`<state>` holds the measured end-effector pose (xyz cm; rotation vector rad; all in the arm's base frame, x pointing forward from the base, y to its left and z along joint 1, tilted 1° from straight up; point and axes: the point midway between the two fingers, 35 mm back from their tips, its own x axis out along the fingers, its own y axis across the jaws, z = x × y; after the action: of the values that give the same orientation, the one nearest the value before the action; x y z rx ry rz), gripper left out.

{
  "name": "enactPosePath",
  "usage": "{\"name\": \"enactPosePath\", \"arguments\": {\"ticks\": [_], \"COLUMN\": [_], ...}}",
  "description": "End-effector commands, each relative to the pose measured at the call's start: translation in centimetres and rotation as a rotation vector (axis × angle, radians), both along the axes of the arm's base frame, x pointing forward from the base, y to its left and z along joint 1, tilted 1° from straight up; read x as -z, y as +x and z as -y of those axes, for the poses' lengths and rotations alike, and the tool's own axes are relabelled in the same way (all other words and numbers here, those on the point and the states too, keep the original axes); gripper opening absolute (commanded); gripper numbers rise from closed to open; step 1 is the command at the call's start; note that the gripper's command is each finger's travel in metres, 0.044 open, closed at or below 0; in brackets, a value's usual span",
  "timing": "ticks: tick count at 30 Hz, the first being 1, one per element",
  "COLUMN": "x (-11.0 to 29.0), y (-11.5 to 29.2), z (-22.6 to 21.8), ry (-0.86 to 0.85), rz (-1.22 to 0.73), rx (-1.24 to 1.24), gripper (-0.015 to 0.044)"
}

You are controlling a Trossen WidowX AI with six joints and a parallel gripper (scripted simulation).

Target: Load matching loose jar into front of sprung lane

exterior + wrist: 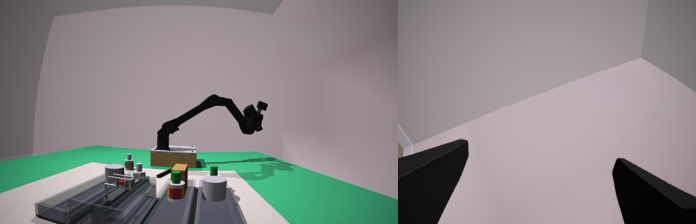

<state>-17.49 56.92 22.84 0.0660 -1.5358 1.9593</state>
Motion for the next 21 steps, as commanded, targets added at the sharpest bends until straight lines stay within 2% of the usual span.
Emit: {"name": "enactPosePath", "arguments": {"ticks": [1, 2, 11, 18, 21], "x": [0.0, -0.1, -0.7, -1.2, -1.2], "y": [0.3, 1.2, 15.4, 27.5, 31.1], "z": [-0.1, -0.4, -3.3, -2.1, -1.1], "ry": [-0.004, -0.017, -0.215, -0.356, -0.406], "rz": [0.000, -0.002, -0.047, -0.122, -0.155], "rx": [0.006, 0.024, 0.311, 0.538, 0.600], "gripper": [0.0426, 0.0440, 0.0440, 0.0440, 0.0440]}}
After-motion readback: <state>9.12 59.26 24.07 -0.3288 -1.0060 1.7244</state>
